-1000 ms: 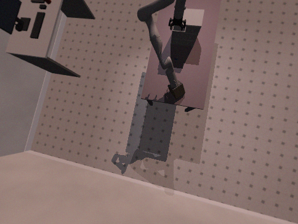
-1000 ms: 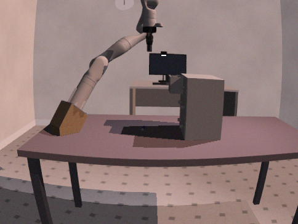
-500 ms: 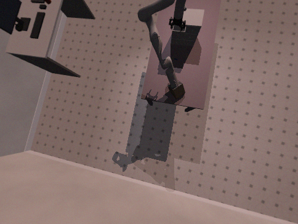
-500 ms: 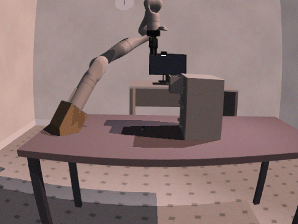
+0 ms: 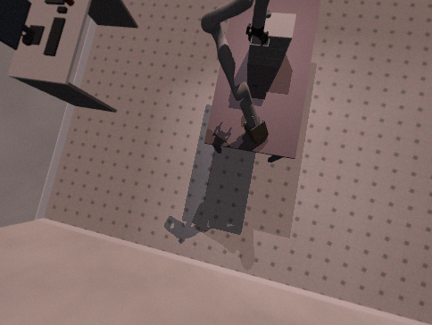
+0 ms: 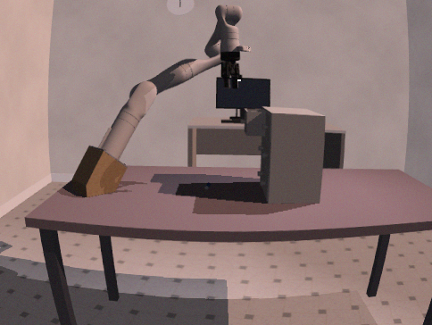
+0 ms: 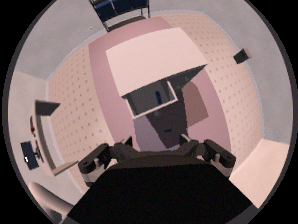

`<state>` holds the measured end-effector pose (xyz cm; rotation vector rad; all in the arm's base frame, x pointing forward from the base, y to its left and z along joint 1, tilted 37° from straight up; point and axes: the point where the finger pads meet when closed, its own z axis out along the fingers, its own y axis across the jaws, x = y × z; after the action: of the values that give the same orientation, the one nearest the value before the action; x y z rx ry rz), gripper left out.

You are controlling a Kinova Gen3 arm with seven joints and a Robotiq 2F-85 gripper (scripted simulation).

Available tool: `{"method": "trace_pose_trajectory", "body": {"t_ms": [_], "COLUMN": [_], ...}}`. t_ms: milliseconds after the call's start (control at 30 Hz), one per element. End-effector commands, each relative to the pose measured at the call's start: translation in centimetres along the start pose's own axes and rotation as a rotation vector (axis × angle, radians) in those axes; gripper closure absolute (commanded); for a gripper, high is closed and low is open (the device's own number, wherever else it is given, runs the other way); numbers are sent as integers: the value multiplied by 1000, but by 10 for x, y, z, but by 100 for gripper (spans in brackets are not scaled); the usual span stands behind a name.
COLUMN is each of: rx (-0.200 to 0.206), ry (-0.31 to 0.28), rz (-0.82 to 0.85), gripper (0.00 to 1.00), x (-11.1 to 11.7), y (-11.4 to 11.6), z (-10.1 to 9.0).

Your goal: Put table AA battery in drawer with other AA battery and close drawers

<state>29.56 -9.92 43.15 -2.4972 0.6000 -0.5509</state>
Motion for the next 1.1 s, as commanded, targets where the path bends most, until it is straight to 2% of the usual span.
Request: {"method": "trace_pose_trajectory", "body": {"t_ms": [0,300,567,1067], "rx": [-12,-16,-18,-20], "ry": [-5,4,9,11], "rz": [31,136,182,216], "gripper": [0,0,0,0], "x": [5,21,28,33], "y": [-1,-7,-10,-12], "z": [8,27,35,41]}}
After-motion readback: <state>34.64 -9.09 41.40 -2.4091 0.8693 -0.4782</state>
